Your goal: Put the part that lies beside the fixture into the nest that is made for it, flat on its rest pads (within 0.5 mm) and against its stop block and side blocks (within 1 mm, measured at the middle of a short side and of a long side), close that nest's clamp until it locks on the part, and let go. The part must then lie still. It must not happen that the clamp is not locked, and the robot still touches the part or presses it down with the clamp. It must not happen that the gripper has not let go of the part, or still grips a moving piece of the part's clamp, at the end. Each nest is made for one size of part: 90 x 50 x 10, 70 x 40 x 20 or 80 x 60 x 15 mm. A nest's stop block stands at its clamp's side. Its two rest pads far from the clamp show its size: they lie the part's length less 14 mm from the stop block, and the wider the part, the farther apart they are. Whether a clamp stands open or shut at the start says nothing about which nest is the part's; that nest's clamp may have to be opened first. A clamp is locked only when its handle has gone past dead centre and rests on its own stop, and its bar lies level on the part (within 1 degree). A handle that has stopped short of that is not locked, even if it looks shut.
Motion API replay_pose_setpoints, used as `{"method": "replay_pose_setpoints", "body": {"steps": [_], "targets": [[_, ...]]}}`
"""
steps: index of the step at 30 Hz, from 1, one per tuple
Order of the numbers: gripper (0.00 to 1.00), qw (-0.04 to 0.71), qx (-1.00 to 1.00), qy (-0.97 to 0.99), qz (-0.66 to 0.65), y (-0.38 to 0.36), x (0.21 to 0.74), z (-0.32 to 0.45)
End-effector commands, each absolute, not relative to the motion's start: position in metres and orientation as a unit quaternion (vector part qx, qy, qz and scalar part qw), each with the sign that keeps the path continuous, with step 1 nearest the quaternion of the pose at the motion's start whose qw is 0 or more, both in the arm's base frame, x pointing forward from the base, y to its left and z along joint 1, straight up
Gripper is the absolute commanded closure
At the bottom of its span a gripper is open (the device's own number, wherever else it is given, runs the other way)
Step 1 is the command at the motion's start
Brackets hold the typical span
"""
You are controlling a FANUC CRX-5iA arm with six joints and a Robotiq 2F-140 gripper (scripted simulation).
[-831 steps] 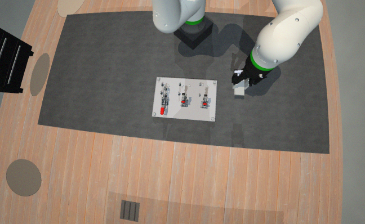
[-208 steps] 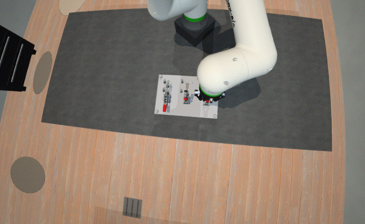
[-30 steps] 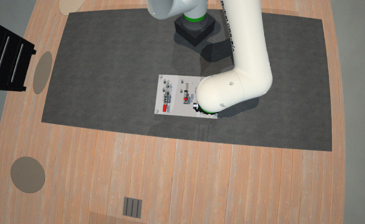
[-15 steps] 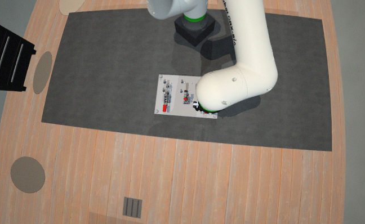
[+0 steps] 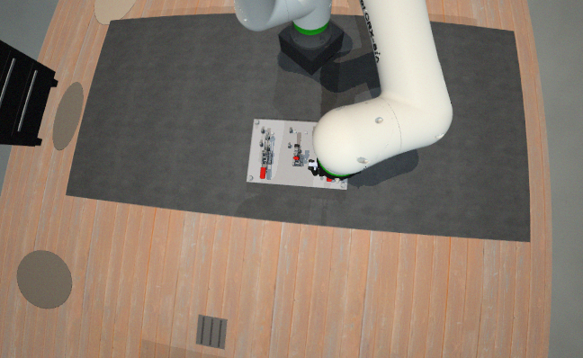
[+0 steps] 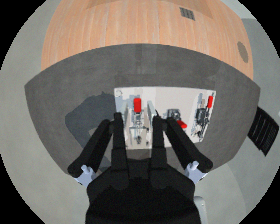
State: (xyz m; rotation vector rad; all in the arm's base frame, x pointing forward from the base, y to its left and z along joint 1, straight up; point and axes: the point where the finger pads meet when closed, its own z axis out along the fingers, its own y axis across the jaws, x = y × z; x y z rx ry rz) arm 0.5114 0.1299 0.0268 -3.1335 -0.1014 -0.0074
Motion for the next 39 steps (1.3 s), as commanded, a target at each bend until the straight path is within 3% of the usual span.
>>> {"method": "replay_pose_setpoints", "body": {"steps": [1, 11, 12, 39], "targets": [[0.72, 0.003, -0.999, -0.032, -0.003, 0.1299, 0.5116, 0.0272], [0.72, 0.003, -0.999, -0.032, -0.003, 0.1299, 0.5116, 0.0272], [1.0, 0.003, -0.999, -0.032, -0.003, 0.1299, 0.5116, 0.0272], [1.0, 0.003, -0.999, -0.032, -0.003, 0.1299, 0.5116, 0.0272]]}}
